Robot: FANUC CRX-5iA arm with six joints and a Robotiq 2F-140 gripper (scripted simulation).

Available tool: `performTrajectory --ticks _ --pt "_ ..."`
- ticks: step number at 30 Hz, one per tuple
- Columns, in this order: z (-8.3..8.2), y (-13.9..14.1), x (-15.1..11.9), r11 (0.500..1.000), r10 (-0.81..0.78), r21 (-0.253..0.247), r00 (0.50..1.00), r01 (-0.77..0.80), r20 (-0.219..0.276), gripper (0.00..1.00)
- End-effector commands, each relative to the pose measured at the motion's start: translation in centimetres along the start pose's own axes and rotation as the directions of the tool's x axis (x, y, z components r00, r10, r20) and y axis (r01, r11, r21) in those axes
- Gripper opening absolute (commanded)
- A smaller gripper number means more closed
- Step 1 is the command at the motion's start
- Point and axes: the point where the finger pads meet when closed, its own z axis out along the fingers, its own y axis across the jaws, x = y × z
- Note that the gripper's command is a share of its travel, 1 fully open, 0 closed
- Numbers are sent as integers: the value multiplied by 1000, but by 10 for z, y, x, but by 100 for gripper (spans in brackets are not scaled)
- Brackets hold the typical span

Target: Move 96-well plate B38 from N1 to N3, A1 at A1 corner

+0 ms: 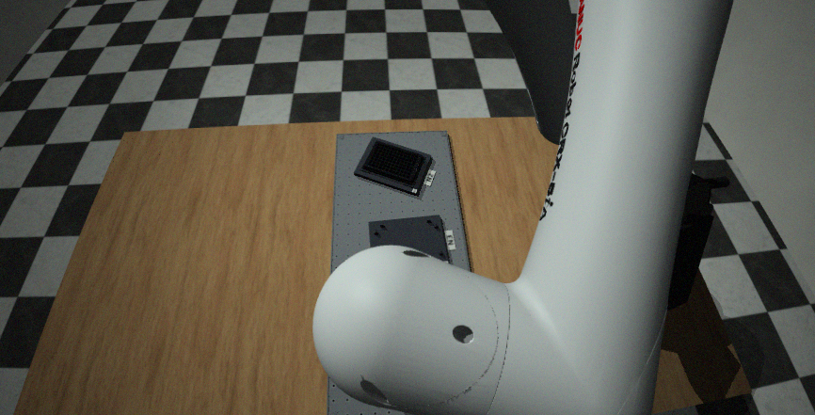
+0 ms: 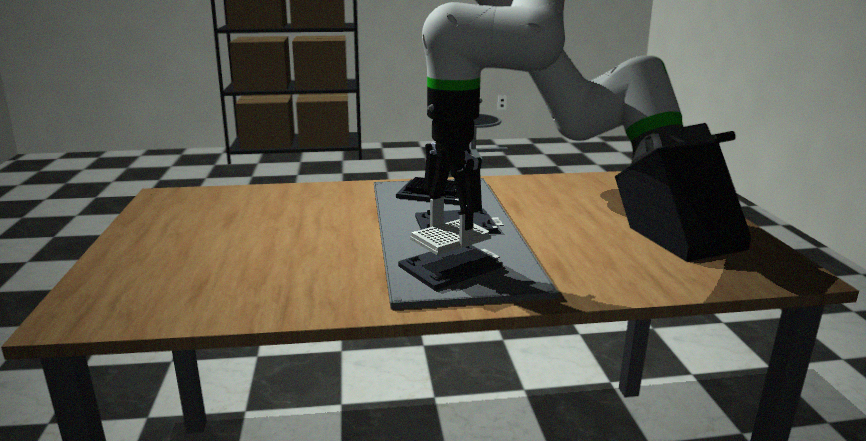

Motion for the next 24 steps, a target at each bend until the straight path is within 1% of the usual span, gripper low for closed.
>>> performTrajectory --ticks 1,12,18,24 --pt "0 0 0 1000 0 0 1000 0 0 0" --pt "0 0 0 1000 2 0 1000 -2 0 0" --pt "0 0 0 991 135 0 991 -135 0 0" --pt "0 0 0 988 157 0 988 -157 0 0"
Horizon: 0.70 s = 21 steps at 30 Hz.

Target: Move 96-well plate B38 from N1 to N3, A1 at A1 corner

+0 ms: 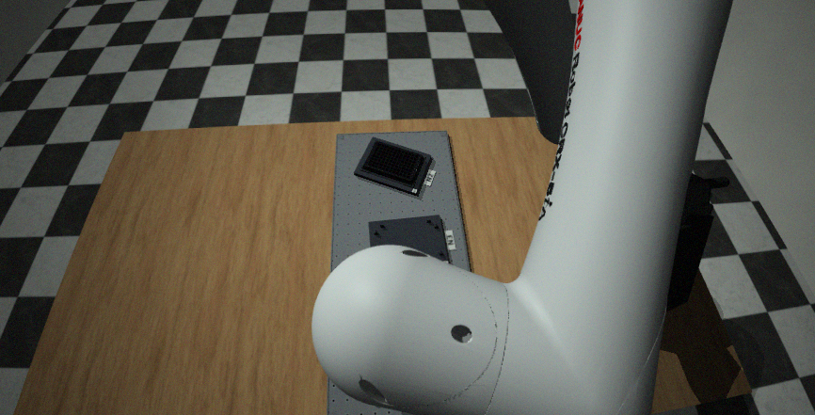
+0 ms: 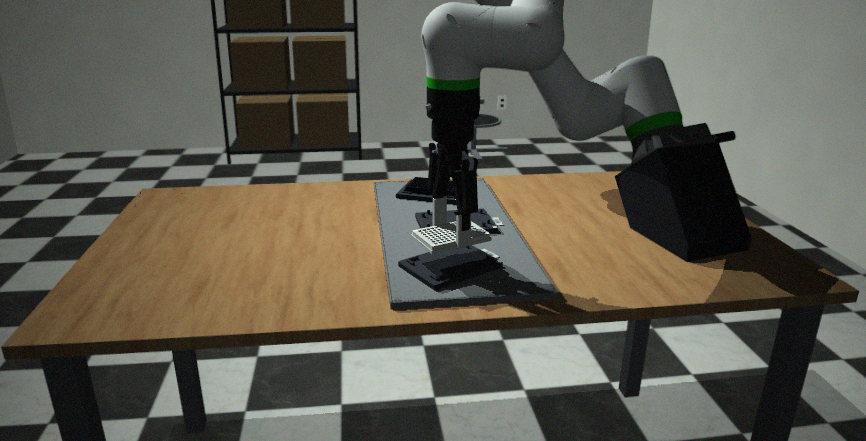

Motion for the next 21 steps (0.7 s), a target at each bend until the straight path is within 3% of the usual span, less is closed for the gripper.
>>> performTrajectory --ticks 1,14,21 --pt "0 0 0 999 42 -1 999 -42 -2 0" --pt "0 0 0 957 289 -1 957 -289 -2 0" --pt "0 0 0 954 300 -1 954 -300 -2 0"
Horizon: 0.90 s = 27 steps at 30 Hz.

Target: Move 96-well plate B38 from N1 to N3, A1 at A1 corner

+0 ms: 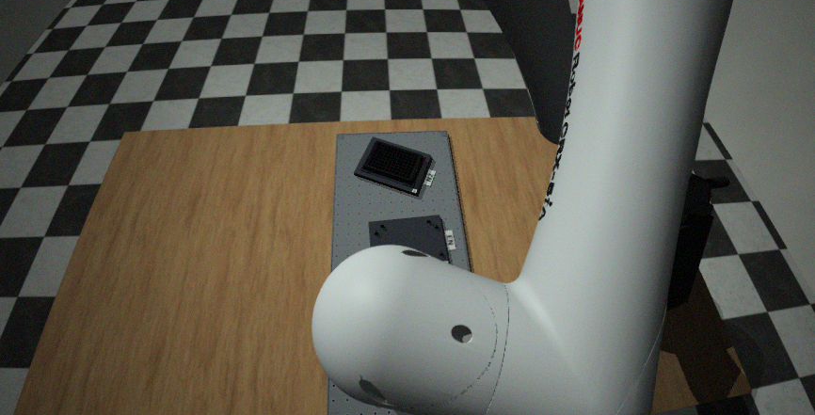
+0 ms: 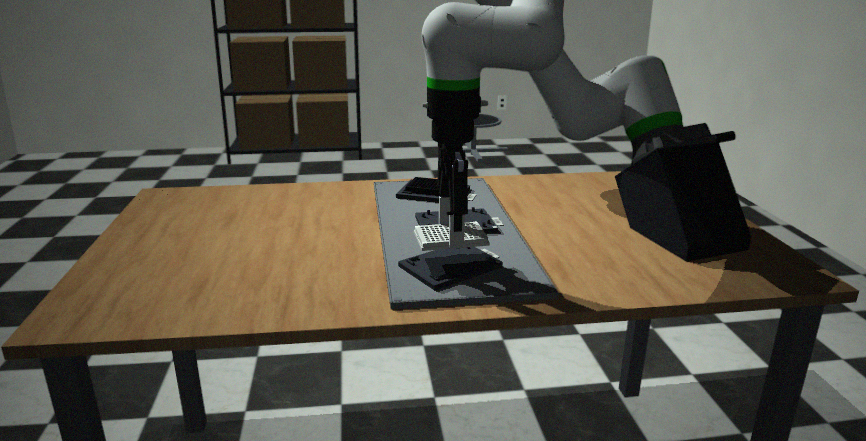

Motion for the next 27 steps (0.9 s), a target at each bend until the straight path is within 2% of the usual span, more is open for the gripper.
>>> performTrajectory --ticks 1,13,27 --pt "0 1 0 1000 10 -1 1000 -10 -2 0" --pt "0 24 -7 1000 10 -1 1000 -10 -2 0" --pt "0 111 -32 1000 10 -1 1000 -10 -2 0"
